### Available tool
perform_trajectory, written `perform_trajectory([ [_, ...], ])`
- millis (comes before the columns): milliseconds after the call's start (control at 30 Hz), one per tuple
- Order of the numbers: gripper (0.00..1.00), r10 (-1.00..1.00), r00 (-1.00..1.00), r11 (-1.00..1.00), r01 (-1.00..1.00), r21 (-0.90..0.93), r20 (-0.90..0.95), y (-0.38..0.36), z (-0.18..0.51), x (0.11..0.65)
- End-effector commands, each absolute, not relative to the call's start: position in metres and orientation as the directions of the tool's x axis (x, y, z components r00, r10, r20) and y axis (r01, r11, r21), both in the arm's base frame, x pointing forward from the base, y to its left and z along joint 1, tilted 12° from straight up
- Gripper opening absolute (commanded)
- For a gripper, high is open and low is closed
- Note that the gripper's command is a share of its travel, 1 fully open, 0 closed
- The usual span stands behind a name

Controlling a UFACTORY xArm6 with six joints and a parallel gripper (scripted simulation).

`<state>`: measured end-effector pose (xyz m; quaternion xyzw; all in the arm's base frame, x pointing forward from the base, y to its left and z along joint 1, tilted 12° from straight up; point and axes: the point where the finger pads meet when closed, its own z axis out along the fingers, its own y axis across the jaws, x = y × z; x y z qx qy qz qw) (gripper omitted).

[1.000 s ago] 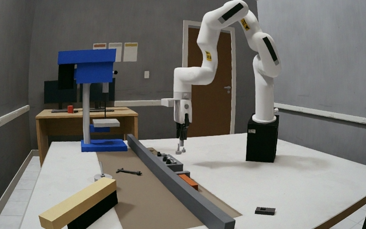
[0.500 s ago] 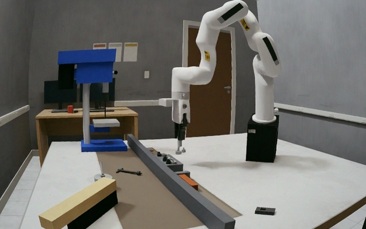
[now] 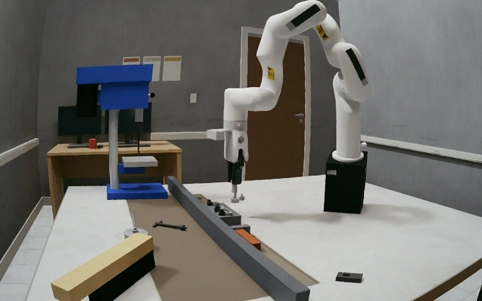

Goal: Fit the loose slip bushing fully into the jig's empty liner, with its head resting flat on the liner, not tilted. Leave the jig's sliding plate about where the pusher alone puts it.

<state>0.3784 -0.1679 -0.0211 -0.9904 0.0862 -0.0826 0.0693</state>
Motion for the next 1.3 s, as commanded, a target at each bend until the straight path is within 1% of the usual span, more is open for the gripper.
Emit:
perform_trajectory([
  [0,0.26,-0.182,0.971,-0.976,-0.159,-0.150,0.155,-0.169,-0.019,0.383],
  [1267,0.26,-0.182,0.971,-0.976,-0.159,-0.150,0.155,-0.168,-0.013,0.405],
])
